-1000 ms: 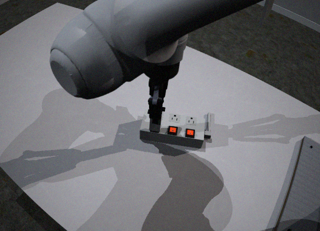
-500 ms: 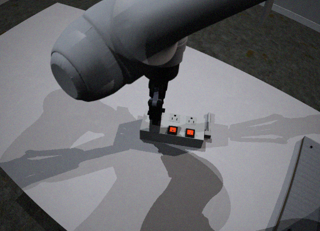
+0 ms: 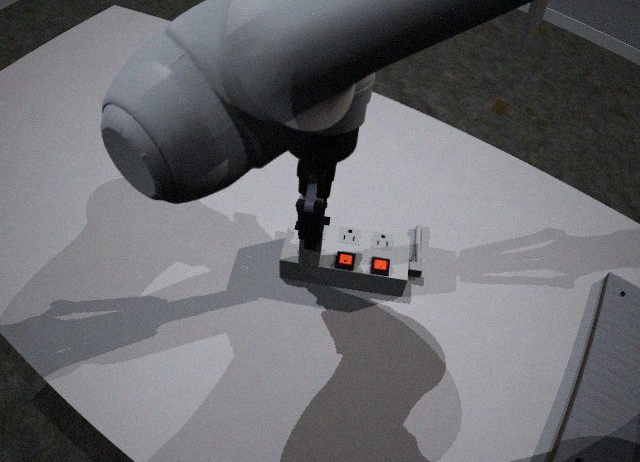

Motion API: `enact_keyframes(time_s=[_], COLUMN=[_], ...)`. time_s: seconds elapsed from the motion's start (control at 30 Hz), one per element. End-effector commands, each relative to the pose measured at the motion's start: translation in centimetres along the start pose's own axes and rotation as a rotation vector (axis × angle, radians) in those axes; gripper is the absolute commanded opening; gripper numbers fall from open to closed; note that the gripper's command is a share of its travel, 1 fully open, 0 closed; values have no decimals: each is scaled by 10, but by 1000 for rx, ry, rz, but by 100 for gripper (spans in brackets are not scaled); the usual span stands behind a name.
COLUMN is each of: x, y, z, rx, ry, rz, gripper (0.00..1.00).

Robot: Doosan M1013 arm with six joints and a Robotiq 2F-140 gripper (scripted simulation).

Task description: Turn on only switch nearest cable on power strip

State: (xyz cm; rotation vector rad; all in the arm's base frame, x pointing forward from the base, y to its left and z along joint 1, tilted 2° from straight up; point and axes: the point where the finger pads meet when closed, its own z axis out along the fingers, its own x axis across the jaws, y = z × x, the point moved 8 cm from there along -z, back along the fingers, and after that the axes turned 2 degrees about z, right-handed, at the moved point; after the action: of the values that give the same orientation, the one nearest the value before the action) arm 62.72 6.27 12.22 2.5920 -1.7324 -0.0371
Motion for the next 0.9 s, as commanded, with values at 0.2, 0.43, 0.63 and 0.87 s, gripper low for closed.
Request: enact_keyframes(time_s=[0.2,0.43,0.63,0.87], x=[0,0,0,0], y=[0,0,0,0], z=[-8,-28,-37,-39], rx=[0,0,0,0], ry=[0,0,0,0], rz=[0,0,0,0], gripper=[0,0,0,0])
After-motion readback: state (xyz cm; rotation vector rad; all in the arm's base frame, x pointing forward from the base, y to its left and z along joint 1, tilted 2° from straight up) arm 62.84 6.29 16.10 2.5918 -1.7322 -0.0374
